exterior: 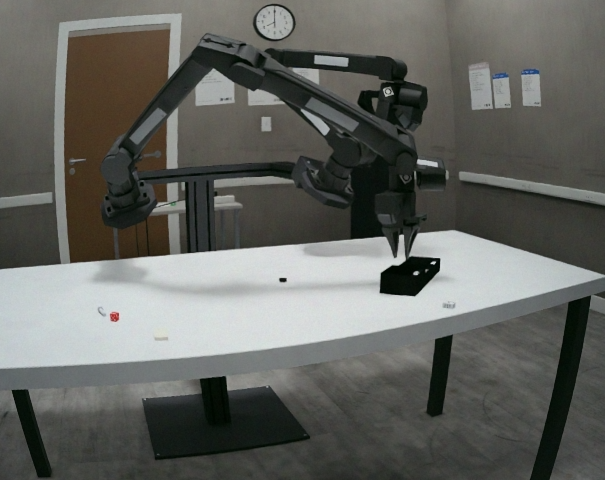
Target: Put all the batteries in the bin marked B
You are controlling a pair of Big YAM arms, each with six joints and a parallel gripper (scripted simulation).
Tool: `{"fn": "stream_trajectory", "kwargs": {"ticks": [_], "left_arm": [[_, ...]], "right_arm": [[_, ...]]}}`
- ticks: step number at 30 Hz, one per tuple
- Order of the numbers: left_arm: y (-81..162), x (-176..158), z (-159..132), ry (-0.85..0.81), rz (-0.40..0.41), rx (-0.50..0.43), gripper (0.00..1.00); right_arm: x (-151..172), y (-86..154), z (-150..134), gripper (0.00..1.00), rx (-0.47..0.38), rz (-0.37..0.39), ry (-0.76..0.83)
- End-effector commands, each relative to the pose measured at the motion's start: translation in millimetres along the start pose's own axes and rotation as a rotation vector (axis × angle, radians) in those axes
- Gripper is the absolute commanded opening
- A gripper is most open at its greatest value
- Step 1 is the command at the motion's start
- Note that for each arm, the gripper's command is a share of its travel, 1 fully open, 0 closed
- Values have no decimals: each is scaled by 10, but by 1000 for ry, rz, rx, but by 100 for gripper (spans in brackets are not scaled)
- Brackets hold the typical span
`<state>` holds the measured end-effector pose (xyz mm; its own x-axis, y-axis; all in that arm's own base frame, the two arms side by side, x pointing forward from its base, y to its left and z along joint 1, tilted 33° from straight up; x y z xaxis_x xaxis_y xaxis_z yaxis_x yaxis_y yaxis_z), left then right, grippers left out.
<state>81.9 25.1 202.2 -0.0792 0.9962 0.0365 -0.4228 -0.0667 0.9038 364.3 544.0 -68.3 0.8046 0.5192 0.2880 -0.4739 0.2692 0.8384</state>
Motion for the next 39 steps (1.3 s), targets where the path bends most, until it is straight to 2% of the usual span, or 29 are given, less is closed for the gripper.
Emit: {"fn": "stream_trajectory", "kwargs": {"ticks": [1,8,9,10,16,17,22,23,25,34,36,37,38,39], "left_arm": [[215,8,86,-5,19,-39,100],[215,8,86,-5,19,-39,100],[215,8,86,-5,19,-39,100],[215,8,86,-5,19,-39,100],[215,8,86,-5,19,-39,100],[215,8,86,-5,19,-39,100],[215,8,86,-5,19,-39,100],[215,8,86,-5,19,-39,100],[215,8,86,-5,19,-39,100],[215,8,86,-5,19,-39,100],[215,8,86,-5,19,-39,100],[215,8,86,-5,19,-39,100],[215,8,86,-5,19,-39,100],[215,8,86,-5,19,-39,100]], "right_arm": [[111,112,-12,28,15,23,-13],[111,111,-11,28,15,23,-13],[135,68,116,28,9,16,-21],[112,110,-11,28,15,23,-13],[112,110,-10,28,15,23,-13],[137,65,116,28,10,16,-22],[153,96,160,28,14,22,-30],[171,304,39,100,24,36,-25],[200,494,-48,100,38,55,-25],[185,863,-40,100,42,54,-26],[185,863,-40,100,42,54,-26],[50,656,-137,100,18,24,-1],[50,697,-137,100,18,24,-2],[113,859,-88,100,30,39,-13]]}}
Point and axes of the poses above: on each arm, the point where the finger pads meet when closed, its own y axis back along the fingers, its own x axis across the jaws, z = x × y, the point moved 4 cm from there along y, back along the fingers, and after that the axes turned 9 degrees about -y, right-handed, at the moved point
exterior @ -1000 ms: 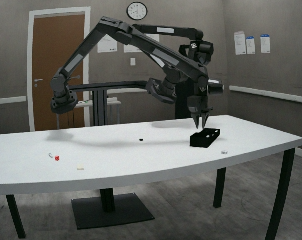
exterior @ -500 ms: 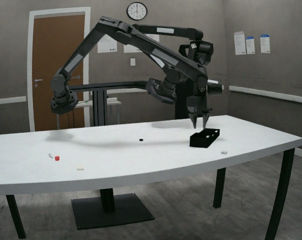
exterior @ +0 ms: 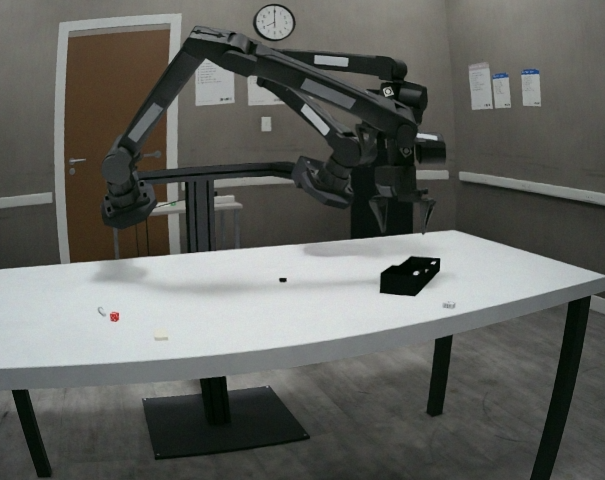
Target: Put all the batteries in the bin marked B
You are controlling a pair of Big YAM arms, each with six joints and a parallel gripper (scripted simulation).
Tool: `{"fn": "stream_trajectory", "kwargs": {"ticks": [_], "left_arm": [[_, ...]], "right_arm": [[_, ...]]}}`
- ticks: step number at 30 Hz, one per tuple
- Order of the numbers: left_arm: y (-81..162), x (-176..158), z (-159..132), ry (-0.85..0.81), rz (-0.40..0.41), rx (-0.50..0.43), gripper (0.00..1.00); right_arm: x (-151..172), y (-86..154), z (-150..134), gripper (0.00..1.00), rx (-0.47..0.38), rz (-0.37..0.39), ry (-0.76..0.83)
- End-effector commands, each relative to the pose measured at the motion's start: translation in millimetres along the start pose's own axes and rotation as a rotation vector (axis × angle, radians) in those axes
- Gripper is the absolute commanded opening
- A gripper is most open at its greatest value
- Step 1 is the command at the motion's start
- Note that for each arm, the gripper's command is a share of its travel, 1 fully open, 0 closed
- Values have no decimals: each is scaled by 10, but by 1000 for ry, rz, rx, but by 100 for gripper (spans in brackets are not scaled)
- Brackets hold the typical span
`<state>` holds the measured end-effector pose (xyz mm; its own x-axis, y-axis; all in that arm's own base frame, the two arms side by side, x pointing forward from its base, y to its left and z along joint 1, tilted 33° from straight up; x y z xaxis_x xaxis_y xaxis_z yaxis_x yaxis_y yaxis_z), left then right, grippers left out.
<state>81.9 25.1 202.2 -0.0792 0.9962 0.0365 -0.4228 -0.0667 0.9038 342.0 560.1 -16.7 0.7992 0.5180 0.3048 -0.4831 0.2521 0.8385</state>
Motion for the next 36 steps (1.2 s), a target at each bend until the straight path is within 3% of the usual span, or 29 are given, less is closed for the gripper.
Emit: {"fn": "stream_trajectory", "kwargs": {"ticks": [1,11,15,18,21,23,36], "left_arm": [[215,8,86,-5,19,-39,100],[215,8,86,-5,19,-39,100],[215,8,86,-5,19,-39,100],[215,8,86,-5,19,-39,100],[215,8,86,-5,19,-39,100],[215,8,86,-5,19,-39,100],[215,8,86,-5,19,-39,100]], "right_arm": [[84,405,-62,100,26,29,-13],[122,849,-61,100,33,38,-9],[4,689,-164,100,8,10,15],[101,1018,-71,100,30,35,-6],[116,1178,-48,100,33,40,-10],[13,1000,-155,100,9,13,13],[71,949,-70,100,2,4,-1]]}}
Point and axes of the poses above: on each arm, the point where the finger pads meet when closed, its own y axis back along the fingers, its own x axis across the jaws, z = x × y, the point moved 4 cm from there along y, back along the fingers, and after that the axes turned 9 degrees about -y, right-handed, at the moved point
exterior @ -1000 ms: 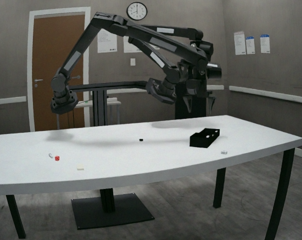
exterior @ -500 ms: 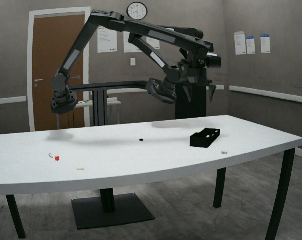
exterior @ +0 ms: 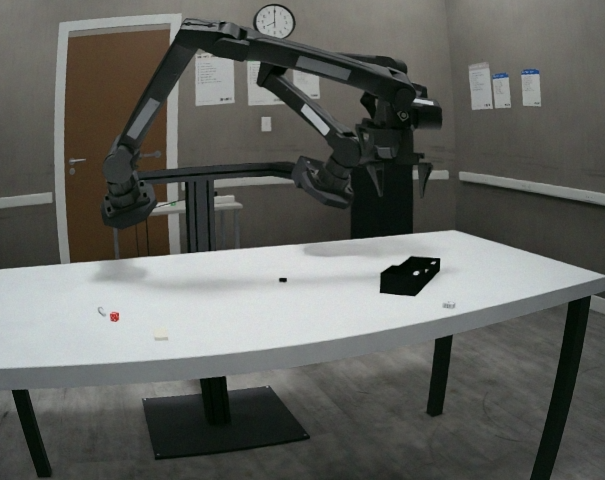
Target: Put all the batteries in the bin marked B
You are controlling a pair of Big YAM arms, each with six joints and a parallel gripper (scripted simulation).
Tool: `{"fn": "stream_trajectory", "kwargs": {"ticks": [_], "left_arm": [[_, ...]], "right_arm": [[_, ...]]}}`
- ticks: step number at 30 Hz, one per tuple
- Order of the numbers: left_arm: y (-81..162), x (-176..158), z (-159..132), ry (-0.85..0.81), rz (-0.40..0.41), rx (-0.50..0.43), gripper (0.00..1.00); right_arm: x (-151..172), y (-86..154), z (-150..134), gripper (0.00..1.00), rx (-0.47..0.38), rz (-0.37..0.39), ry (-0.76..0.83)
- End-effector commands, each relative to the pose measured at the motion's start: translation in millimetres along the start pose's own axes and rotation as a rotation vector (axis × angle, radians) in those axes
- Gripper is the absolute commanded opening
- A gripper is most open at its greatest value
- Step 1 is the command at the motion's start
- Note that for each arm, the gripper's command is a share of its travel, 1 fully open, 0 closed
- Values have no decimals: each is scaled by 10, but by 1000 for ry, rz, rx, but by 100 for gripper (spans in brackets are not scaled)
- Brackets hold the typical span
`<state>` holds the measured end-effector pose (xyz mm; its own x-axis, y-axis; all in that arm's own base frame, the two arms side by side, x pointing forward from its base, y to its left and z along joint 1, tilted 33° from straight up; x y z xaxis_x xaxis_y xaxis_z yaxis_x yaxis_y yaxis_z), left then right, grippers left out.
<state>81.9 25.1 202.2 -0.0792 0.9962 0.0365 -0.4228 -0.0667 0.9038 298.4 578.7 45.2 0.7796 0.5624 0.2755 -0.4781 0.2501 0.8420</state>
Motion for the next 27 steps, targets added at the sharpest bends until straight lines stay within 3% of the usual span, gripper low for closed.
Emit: {"fn": "stream_trajectory", "kwargs": {"ticks": [1,27], "left_arm": [[215,8,86,-5,19,-39,100],[215,8,86,-5,19,-39,100]], "right_arm": [[136,176,-35,100,-3,8,-58],[163,246,-20,100,0,11,-58]]}}
Point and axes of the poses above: on each arm, the point where the finger pads meet when closed, its own y axis back along the fingers, its own x axis across the jaws, z = x × y, the point moved 4 cm from there along y, back along the fingers, and after that the axes turned 9 degrees about -y, right-handed, at the moved point
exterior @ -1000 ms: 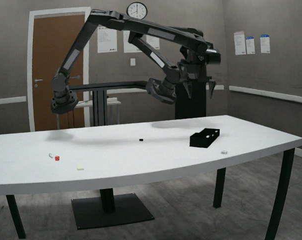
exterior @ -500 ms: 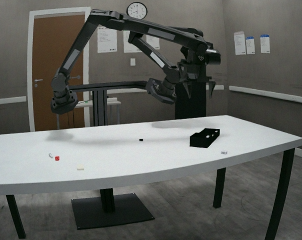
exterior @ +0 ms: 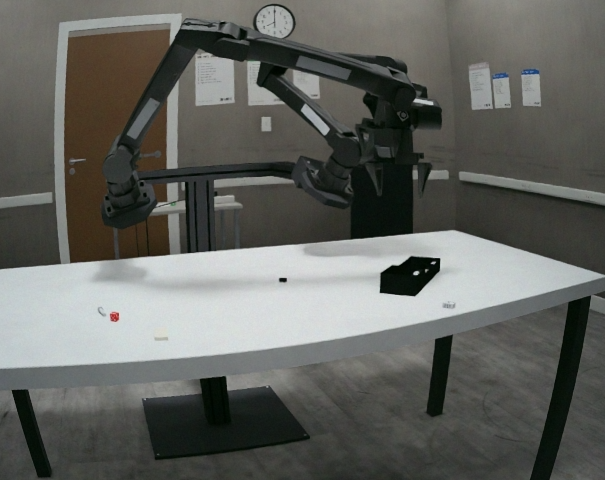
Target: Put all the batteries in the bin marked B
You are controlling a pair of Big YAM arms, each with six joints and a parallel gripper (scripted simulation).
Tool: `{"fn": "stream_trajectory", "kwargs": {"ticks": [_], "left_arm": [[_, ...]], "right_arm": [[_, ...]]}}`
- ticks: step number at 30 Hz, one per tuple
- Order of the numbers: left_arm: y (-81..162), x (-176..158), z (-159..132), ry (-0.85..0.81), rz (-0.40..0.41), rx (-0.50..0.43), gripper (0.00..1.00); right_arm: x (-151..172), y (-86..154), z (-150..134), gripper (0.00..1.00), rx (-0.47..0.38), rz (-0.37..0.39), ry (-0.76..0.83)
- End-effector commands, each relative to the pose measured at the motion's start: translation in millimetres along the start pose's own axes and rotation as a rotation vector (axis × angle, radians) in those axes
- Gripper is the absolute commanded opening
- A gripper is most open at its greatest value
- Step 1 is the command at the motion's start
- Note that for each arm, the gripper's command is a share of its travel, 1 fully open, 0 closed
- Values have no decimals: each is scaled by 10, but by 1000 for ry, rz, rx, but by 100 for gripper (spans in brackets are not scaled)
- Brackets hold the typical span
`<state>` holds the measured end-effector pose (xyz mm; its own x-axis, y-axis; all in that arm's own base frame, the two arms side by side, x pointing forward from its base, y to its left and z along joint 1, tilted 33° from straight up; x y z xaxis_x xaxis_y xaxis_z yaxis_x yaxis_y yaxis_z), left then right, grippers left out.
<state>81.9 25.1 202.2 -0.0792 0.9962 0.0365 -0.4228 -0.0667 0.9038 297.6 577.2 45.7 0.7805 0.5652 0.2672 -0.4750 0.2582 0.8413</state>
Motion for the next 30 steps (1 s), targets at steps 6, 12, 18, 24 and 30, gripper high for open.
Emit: {"fn": "stream_trajectory", "kwargs": {"ticks": [6,12,18,24,30], "left_arm": [[215,8,86,-5,19,-39,100],[215,8,86,-5,19,-39,100],[215,8,86,-5,19,-39,100],[215,8,86,-5,19,-39,100],[215,8,86,-5,19,-39,100]], "right_arm": [[176,251,-29,100,5,18,-64],[181,268,-25,100,7,20,-65],[183,276,-24,100,7,20,-65],[183,278,-27,100,7,20,-64],[180,275,-34,100,6,19,-63]]}}
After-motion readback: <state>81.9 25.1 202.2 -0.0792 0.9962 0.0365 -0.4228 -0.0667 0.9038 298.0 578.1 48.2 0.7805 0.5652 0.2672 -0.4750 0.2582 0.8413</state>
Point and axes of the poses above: on each arm, the point where the finger pads meet when closed, its own y axis back along the fingers, its own x axis across the jaws, z = x × y, the point moved 4 cm from there along y, back along the fingers, and after that the axes turned 9 degrees about -y, right-handed, at the moved point
